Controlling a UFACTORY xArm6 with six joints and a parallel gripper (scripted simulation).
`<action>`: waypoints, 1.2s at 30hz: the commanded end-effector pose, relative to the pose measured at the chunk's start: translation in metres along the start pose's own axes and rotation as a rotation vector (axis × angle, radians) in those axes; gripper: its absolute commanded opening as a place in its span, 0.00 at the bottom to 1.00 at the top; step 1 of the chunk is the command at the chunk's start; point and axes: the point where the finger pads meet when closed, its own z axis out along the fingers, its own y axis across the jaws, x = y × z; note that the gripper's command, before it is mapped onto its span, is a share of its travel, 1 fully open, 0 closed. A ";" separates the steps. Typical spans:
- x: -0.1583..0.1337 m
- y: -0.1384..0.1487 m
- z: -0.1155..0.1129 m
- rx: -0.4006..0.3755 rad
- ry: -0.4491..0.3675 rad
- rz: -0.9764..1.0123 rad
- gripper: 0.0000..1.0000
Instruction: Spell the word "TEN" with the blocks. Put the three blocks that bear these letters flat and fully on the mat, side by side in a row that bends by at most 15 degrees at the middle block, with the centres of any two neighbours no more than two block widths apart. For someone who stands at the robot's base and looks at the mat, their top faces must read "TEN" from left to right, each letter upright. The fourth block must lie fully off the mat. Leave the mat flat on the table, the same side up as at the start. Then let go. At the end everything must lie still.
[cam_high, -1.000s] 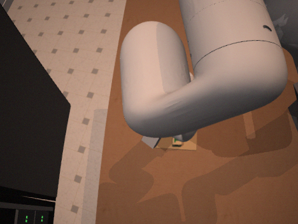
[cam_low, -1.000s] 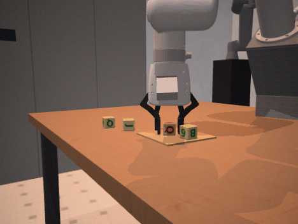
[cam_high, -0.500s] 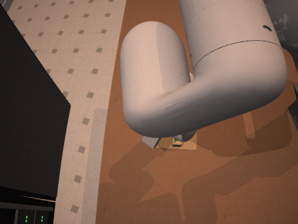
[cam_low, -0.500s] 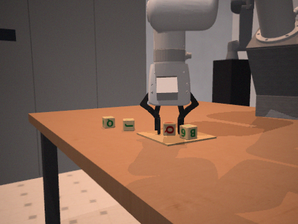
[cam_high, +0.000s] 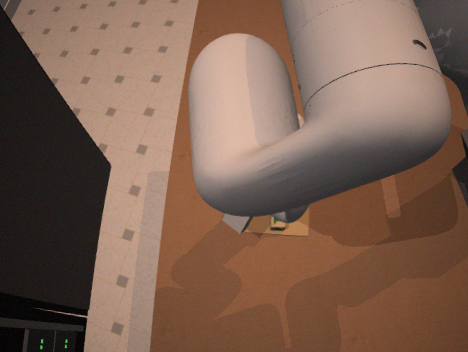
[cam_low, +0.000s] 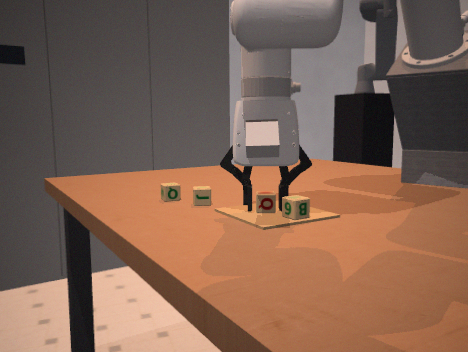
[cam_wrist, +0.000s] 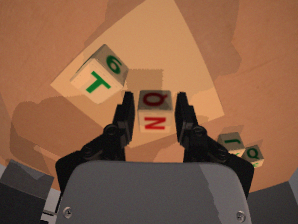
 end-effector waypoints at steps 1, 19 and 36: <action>0.000 0.001 0.000 -0.001 0.001 0.000 0.47; 0.000 0.001 0.000 -0.001 0.001 0.000 0.27; 0.000 0.001 0.000 -0.001 0.001 0.000 0.27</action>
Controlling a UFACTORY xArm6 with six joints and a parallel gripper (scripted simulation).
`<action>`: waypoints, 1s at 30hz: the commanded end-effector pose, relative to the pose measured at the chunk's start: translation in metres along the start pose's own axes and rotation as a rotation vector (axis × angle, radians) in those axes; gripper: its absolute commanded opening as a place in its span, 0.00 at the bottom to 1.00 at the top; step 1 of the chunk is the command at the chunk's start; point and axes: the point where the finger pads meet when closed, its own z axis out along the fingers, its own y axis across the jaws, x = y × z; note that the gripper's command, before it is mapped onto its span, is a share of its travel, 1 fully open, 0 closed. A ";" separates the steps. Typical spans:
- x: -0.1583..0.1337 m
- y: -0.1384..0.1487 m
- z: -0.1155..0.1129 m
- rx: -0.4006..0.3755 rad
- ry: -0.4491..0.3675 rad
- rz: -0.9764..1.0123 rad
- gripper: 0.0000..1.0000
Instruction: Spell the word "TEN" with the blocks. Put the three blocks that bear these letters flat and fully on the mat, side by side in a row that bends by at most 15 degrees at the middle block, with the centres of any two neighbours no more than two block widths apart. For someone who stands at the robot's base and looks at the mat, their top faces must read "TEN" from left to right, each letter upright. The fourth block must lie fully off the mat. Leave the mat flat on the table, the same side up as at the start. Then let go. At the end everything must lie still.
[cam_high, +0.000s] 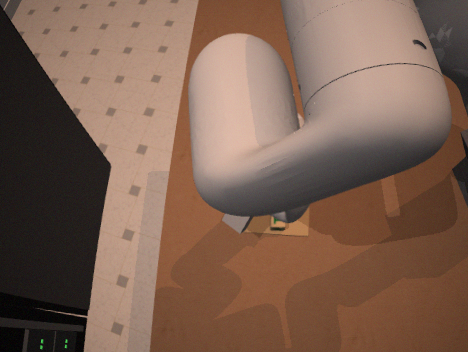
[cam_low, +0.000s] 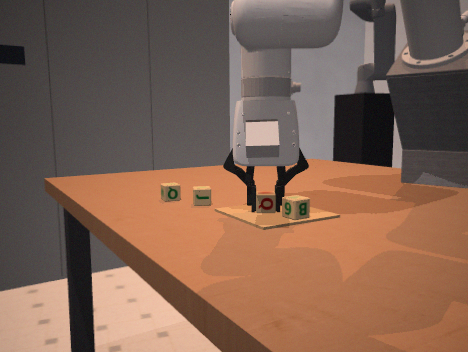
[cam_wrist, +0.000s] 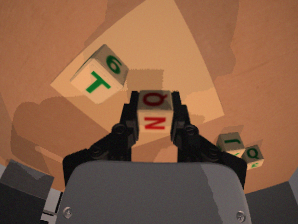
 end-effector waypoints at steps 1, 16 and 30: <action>0.000 0.001 0.000 -0.001 0.001 0.000 0.27; 0.000 0.001 -0.017 -0.001 0.001 0.000 0.27; 0.000 0.001 -0.081 -0.001 0.001 0.000 0.27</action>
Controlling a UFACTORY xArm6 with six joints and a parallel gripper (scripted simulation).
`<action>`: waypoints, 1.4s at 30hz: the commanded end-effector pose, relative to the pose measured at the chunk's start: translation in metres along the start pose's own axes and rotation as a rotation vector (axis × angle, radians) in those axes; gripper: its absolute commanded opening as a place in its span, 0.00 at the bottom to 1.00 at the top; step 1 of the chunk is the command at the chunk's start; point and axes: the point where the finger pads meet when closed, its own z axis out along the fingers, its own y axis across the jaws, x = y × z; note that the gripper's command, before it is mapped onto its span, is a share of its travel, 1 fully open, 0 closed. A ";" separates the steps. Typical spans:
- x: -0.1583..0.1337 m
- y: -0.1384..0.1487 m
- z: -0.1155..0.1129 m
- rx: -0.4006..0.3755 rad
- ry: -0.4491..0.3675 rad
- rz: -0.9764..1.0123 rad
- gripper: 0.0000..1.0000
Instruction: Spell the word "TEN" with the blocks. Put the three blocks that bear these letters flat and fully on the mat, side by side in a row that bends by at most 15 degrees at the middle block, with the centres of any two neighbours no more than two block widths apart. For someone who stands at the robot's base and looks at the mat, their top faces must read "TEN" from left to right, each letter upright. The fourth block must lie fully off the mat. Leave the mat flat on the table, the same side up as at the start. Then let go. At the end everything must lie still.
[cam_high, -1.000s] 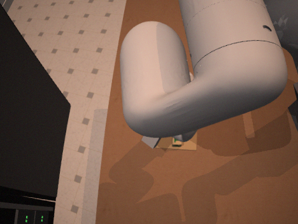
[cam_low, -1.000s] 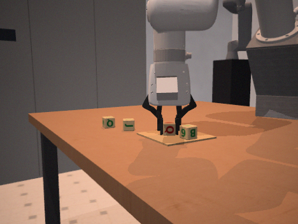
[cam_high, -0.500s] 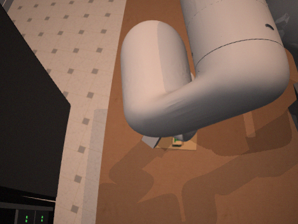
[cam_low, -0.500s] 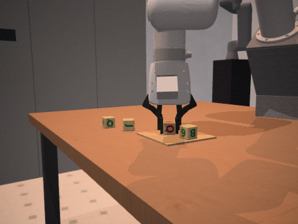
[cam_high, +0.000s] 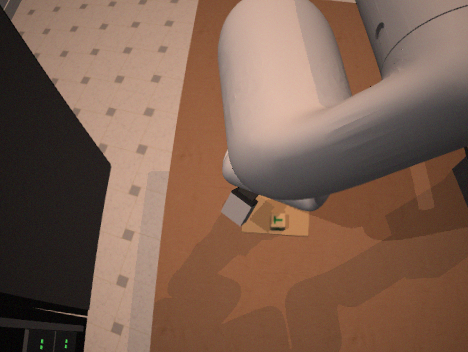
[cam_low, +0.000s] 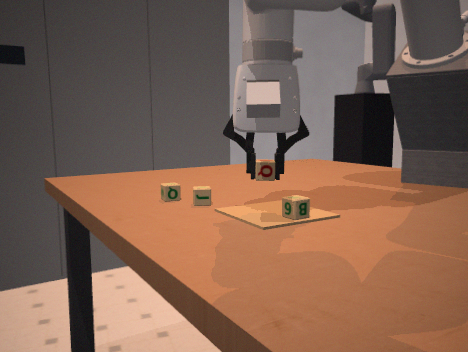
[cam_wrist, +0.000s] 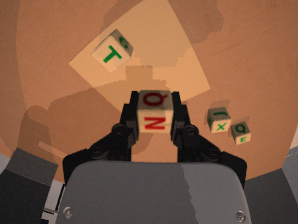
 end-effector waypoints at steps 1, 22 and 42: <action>0.001 0.000 -0.034 0.017 -0.001 0.001 0.27; 0.001 0.001 -0.050 0.017 -0.001 0.001 0.27; -0.005 0.002 -0.050 0.017 -0.005 0.350 0.27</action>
